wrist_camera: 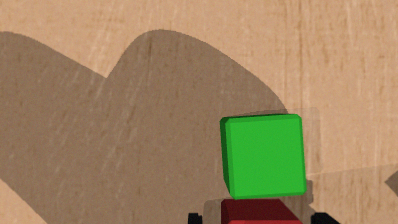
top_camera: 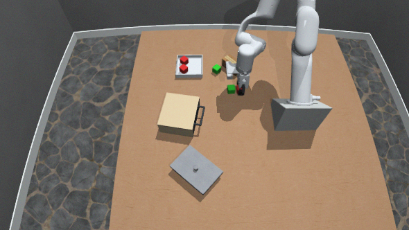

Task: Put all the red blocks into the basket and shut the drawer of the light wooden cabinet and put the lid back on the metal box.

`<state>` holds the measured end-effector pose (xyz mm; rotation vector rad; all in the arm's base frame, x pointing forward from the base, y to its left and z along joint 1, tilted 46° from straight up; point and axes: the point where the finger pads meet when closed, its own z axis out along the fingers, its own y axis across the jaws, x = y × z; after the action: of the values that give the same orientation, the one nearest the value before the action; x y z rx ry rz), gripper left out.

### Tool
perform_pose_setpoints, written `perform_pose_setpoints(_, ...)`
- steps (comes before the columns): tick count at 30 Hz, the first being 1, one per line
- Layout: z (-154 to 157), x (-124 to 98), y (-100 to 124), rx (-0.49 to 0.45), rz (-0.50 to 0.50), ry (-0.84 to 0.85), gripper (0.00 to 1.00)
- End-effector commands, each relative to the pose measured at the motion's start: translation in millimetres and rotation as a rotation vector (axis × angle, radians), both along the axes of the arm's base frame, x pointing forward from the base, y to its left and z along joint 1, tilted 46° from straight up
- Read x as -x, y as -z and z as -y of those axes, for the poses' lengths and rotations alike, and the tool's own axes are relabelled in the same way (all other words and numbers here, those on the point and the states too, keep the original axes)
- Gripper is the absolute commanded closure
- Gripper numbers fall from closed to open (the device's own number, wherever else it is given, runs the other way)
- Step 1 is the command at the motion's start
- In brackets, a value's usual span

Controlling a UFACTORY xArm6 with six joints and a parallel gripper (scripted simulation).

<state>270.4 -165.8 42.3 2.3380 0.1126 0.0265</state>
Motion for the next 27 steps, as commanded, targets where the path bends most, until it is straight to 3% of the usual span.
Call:
perform_pose_setpoints(1,2.2,-1.3,2.1,0.0,0.003,-0.001,0.34)
perform_pose_setpoints(27,6.1,-1.6,5.9,0.0,0.003,-0.001,0.34)
